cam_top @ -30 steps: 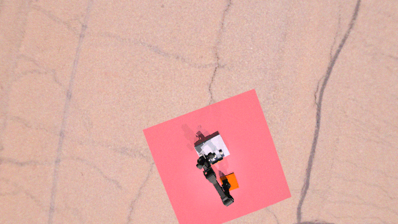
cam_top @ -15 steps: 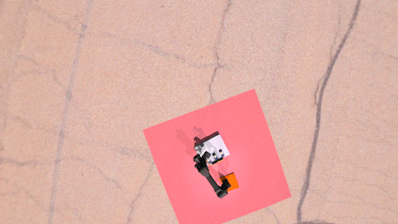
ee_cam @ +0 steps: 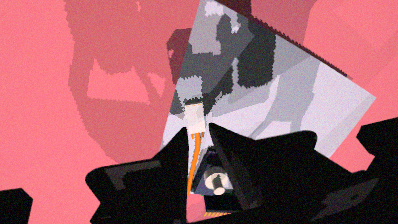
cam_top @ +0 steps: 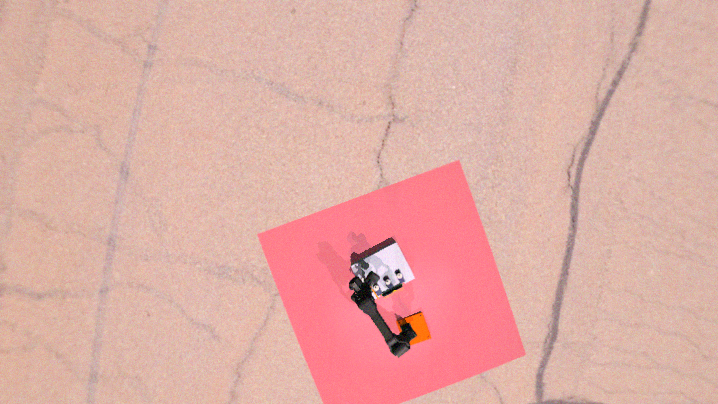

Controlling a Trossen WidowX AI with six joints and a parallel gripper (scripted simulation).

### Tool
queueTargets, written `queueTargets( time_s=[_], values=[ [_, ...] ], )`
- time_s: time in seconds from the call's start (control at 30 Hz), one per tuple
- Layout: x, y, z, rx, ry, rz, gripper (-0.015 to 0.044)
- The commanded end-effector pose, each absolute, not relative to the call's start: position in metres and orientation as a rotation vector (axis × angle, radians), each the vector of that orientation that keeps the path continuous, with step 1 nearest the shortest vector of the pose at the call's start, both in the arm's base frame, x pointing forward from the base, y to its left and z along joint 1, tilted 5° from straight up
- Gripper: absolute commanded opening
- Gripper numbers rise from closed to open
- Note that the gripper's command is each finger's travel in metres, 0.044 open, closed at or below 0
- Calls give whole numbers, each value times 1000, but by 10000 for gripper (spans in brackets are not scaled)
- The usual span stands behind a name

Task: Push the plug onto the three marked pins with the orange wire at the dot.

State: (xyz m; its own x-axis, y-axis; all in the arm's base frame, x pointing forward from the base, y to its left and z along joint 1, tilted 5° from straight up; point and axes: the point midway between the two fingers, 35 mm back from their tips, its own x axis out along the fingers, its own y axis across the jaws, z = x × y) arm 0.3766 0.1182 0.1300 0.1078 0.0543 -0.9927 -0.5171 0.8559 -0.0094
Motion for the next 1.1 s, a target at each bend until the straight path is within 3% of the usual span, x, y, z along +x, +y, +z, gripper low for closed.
queueTargets(
  time_s=[0.0,0.2,0.3,0.47,1.07],
  values=[
    [377,119,123,-402,1412,441,115],
    [377,119,117,-402,1412,441,115],
    [377,119,117,-402,1412,441,36],
    [377,119,117,-402,1412,441,3],
    [371,116,175,-402,1412,441,0]
  ],
)
